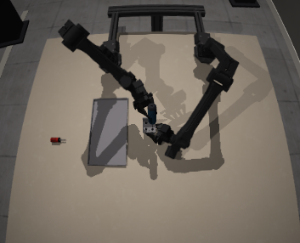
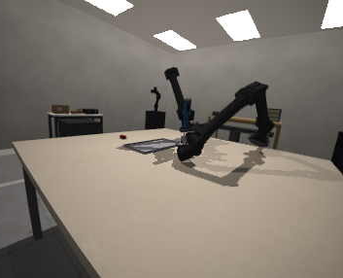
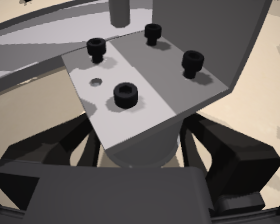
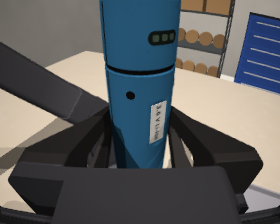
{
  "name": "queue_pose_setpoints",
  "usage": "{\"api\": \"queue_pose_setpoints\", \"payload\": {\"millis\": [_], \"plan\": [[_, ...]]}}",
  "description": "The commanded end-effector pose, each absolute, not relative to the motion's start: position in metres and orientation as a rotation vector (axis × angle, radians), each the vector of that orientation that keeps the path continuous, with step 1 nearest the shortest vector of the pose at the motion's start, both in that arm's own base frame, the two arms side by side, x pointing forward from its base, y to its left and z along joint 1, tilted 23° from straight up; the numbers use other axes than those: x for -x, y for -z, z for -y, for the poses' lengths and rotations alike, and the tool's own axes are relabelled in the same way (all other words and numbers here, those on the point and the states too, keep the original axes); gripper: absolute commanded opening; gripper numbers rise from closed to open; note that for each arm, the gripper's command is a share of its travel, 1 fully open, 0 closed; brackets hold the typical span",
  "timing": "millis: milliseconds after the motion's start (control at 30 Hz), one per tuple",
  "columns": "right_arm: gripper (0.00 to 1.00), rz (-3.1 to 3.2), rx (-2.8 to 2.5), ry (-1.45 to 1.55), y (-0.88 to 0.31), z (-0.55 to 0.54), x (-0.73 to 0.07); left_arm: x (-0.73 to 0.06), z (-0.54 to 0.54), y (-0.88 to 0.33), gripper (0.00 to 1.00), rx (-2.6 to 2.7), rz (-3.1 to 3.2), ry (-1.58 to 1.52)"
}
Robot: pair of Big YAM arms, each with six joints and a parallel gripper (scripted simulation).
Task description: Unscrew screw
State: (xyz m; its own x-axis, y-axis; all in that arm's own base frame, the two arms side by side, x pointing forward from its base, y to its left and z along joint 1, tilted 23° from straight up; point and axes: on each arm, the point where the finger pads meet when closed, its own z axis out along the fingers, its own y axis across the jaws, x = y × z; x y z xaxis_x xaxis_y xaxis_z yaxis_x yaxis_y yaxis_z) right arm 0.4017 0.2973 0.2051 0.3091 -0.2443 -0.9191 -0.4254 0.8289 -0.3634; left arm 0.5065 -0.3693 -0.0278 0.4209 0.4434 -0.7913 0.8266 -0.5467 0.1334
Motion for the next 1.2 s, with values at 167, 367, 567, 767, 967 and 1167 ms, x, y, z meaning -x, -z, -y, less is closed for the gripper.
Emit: {"api": "queue_pose_setpoints", "payload": {"millis": [167, 367, 567, 767, 967, 1167], "plan": [[0.42, -1.223, 0.583, -0.154, -0.2273, -0.2953, -0.4007, -0.5134, 0.375, 0.0191, 0.59, -2.163, -1.047, 0.959], [0.42, -1.223, 0.583, -0.154, -0.2273, -0.2953, -0.4007, -0.5134, 0.375, 0.0191, 0.59, -2.163, -1.047, 0.959], [0.42, -1.221, 0.581, -0.154, -0.2285, -0.2953, -0.4012, -0.5134, 0.375, 0.0191, 0.59, -2.163, -1.047, 0.959], [0.42, -1.213, 0.577, -0.156, -0.2322, -0.2972, -0.4027, -0.5134, 0.375, 0.0191, 0.59, -2.163, -1.047, 0.959], [0.42, -1.213, 0.577, -0.156, -0.2322, -0.2972, -0.4027, -0.5134, 0.375, 0.0191, 0.59, -2.163, -1.047, 0.959], [0.42, -1.211, 0.575, -0.156, -0.2336, -0.2975, -0.4033, -0.5134, 0.375, 0.0191, 0.59, -2.163, -1.047, 0.959]]}}
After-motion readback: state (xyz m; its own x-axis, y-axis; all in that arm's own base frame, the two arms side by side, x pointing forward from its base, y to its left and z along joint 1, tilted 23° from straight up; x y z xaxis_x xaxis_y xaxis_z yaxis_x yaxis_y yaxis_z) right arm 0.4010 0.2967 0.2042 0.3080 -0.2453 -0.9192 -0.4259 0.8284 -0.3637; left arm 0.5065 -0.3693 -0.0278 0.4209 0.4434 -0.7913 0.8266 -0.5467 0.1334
